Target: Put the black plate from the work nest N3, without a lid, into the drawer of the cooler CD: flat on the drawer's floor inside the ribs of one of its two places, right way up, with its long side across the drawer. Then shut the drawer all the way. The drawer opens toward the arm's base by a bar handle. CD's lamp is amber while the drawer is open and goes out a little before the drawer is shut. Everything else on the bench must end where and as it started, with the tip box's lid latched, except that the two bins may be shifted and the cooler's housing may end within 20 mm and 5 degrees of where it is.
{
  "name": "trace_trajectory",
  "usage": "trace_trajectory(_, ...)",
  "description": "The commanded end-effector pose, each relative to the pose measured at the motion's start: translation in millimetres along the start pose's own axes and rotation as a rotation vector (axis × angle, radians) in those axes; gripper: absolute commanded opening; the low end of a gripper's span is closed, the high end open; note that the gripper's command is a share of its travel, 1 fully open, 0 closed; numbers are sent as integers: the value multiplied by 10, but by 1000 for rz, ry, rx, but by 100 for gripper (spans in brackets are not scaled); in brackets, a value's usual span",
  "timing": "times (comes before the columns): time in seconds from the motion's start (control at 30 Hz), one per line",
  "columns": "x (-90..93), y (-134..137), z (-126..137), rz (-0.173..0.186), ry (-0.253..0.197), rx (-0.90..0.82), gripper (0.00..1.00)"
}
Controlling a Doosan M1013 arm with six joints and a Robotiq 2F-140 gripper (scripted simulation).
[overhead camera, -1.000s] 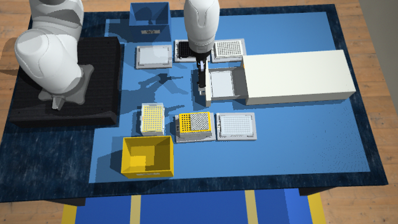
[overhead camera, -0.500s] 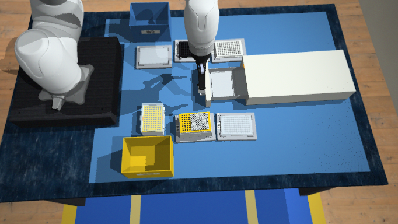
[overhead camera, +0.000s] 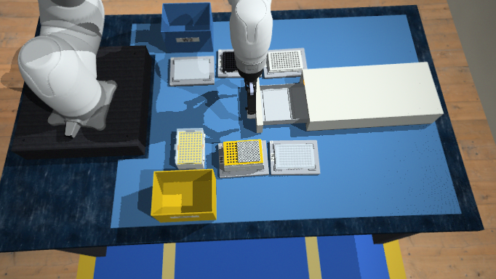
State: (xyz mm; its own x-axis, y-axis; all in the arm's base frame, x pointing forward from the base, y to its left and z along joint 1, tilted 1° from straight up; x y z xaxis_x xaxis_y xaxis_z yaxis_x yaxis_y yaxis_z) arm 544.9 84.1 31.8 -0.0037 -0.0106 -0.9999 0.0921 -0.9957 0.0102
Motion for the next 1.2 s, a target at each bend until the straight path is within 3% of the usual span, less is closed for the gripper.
trace_trajectory(0.0, 27, 0, 0, 0, 0, 0, 87)
trace_trajectory(0.93, 373, 0, 0, 0, 0, 0, 87)
trace_trajectory(1.17, 380, 0, 0, 0, 0, 0, 87)
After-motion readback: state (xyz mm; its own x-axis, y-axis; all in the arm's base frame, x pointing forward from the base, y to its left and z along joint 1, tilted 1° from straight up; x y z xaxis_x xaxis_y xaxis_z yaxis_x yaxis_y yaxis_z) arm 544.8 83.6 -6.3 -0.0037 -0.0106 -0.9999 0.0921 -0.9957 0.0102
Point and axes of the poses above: the point where the finger pads meet when closed, its own x axis out along the fingers, its own y axis across the jaws, z = x × y, the point moved 3 cm from there along -x, back along the fingers, and after that the axes turned 5 degrees about x, right-handed, at the moved point
